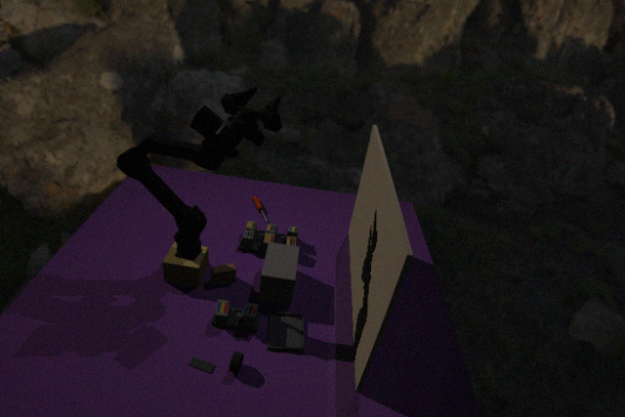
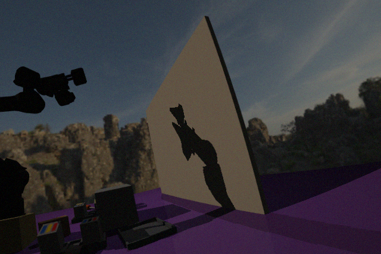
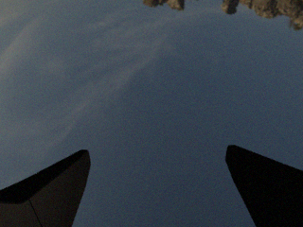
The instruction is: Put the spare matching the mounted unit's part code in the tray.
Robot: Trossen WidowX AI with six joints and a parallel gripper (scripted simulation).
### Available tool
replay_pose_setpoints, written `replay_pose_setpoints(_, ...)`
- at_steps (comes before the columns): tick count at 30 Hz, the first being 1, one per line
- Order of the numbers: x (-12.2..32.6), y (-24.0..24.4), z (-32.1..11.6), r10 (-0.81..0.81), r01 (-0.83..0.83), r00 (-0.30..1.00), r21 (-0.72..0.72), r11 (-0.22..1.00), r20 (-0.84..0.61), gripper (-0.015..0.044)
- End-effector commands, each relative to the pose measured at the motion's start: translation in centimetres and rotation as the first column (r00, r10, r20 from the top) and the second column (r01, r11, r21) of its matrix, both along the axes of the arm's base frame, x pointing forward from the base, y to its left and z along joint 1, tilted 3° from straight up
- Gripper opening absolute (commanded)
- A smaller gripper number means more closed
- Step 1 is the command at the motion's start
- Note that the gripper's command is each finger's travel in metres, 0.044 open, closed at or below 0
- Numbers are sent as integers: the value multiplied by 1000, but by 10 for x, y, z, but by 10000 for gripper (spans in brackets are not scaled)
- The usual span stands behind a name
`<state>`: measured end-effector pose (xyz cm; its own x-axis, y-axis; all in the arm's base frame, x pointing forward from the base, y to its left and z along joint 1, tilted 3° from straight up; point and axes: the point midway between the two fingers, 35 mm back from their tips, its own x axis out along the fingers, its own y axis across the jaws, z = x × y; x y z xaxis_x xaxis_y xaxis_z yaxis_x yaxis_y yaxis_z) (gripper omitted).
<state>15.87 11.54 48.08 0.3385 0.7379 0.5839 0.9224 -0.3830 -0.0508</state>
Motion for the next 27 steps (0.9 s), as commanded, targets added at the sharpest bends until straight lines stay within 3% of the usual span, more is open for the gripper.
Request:
replay_pose_setpoints(1, 0, 0, 0, 0, 0, 1000, 0, 1000, 0, 426)
replay_pose_setpoints(7, 3, 0, 0, 4, -4, 1000, 6, 1000, -19, 440)
replay_pose_setpoints(10, 43, -4, 1, 67, -40, 958, 100, 994, -277, 440)
replay_pose_setpoints(14, 110, -10, -12, 198, -6, 741, 287, 958, -642, 440)
replay_pose_setpoints(17, 147, -15, -28, 287, 77, 547, 389, 918, -787, 440)
replay_pose_setpoints(22, 191, -22, -58, 417, 254, 260, 478, 841, -871, 440)
replay_pose_setpoints(27, 226, -29, -94, 547, 468, 2, 484, 739, -837, 440)
